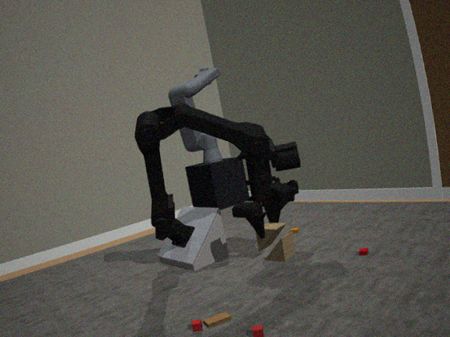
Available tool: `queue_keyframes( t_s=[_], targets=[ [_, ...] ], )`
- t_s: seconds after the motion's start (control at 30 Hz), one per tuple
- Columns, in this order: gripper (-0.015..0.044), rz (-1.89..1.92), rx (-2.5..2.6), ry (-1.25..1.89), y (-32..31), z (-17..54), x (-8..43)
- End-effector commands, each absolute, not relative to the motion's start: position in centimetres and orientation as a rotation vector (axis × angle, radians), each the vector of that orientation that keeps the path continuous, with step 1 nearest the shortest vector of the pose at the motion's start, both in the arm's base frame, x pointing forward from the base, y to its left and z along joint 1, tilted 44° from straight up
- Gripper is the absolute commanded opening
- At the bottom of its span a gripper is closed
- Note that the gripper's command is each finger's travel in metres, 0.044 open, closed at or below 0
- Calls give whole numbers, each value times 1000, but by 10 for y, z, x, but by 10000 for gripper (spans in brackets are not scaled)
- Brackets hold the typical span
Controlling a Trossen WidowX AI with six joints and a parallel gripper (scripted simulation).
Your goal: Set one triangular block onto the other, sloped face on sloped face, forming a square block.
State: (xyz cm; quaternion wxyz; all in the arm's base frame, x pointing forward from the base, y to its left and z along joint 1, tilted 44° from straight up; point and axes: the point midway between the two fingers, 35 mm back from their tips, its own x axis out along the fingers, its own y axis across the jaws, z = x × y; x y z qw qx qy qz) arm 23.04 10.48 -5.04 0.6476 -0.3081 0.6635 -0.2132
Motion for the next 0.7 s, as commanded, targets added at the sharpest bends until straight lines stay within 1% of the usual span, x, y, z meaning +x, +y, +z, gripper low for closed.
queue_keyframes(
  t_s=[0.0, 0.67],
  targets=[
    [0, -480, -712, 1502, 105, -51, 231],
    [0, -477, -720, 1499, 105, -52, 231]
  ],
)
